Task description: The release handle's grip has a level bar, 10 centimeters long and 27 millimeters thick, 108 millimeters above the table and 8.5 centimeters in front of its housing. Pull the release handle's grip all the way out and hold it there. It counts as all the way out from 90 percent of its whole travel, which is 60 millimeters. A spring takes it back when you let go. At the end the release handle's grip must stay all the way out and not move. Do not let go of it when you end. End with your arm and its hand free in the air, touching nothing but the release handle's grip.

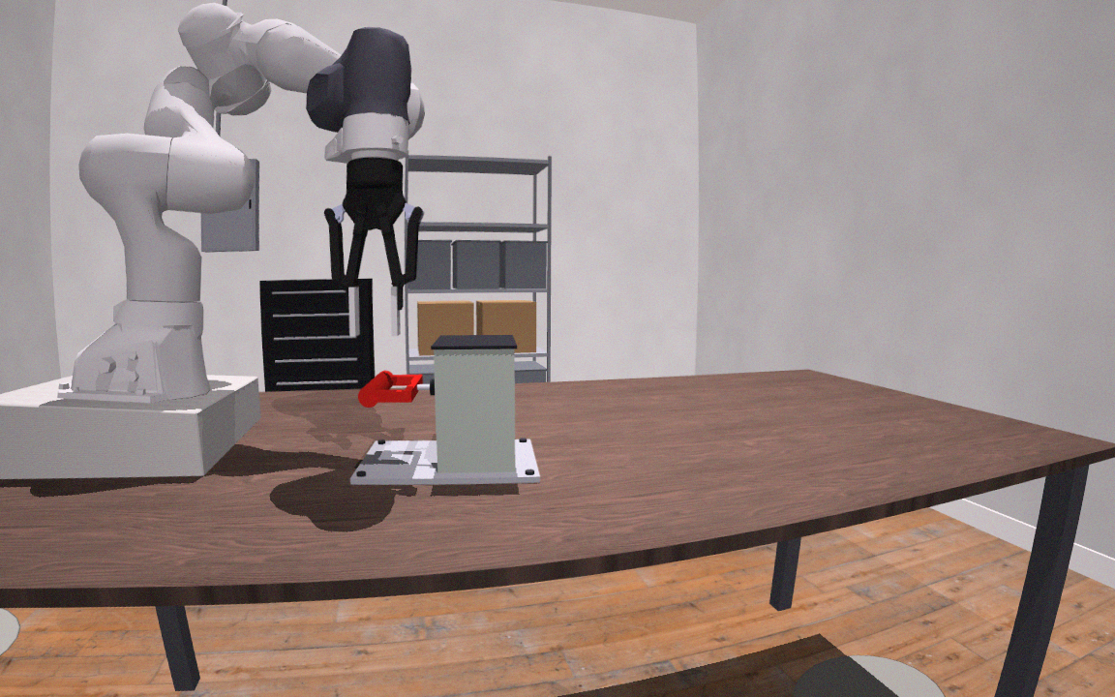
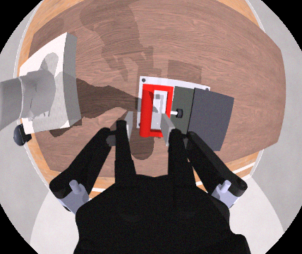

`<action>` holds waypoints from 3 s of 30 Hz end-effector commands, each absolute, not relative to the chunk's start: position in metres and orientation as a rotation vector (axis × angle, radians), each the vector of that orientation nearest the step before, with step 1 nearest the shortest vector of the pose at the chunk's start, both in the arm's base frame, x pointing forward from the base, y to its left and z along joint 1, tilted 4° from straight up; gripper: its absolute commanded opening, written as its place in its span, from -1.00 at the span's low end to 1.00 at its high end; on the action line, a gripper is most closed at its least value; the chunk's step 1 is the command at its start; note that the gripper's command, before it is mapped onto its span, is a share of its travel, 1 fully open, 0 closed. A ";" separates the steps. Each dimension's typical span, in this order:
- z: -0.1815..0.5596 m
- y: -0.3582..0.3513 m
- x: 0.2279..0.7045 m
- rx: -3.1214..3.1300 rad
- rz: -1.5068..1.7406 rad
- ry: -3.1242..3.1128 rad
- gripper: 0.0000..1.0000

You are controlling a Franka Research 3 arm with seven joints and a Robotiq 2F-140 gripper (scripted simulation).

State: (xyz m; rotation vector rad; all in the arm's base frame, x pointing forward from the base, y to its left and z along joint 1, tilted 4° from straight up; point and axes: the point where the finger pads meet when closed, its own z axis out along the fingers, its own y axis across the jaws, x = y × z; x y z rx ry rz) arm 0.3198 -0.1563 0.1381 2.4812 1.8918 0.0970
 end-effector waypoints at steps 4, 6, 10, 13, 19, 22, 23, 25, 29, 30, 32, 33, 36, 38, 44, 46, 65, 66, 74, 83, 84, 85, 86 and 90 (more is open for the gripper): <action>0.138 -0.157 0.320 2.486 0.096 1.879 -0.35; 0.137 -0.157 0.320 2.486 0.096 1.879 -0.35; 0.134 -0.157 0.320 2.486 0.096 1.879 -0.35; 0.134 -0.157 0.320 2.486 0.096 1.879 -0.35; 0.127 -0.157 0.321 2.486 0.096 1.879 -0.35; 0.123 -0.157 0.321 2.486 0.096 1.879 -0.35; 0.122 -0.157 0.321 2.486 0.096 1.879 -0.35; 0.119 -0.157 0.321 2.486 0.096 1.879 -0.35; 0.116 -0.157 0.321 2.486 0.096 1.879 -0.35; 0.115 -0.157 0.322 2.486 0.096 1.879 -0.35; 0.112 -0.157 0.322 2.486 0.096 1.879 -0.35; 0.110 -0.157 0.322 2.486 0.096 1.879 -0.35; 0.106 -0.157 0.322 2.486 0.096 1.879 -0.35; 0.104 -0.157 0.322 2.486 0.096 1.879 -0.35; 0.098 -0.157 0.323 2.486 0.096 1.879 -0.35; 0.098 -0.157 0.323 2.486 0.096 1.879 -0.35; 0.092 -0.157 0.323 2.486 0.096 1.879 -0.35; 0.092 -0.157 0.323 2.486 0.096 1.879 -0.35; 0.092 -0.157 0.323 2.486 0.096 1.879 -0.35; 0.092 -0.157 0.323 2.486 0.096 1.879 -0.35; 0.092 -0.157 0.323 2.486 0.096 1.879 -0.35; 0.092 -0.157 0.323 2.486 0.096 1.879 -0.35; 0.092 -0.157 0.323 2.486 0.096 1.879 -0.35; 0.092 -0.157 0.323 2.486 0.096 1.879 -0.35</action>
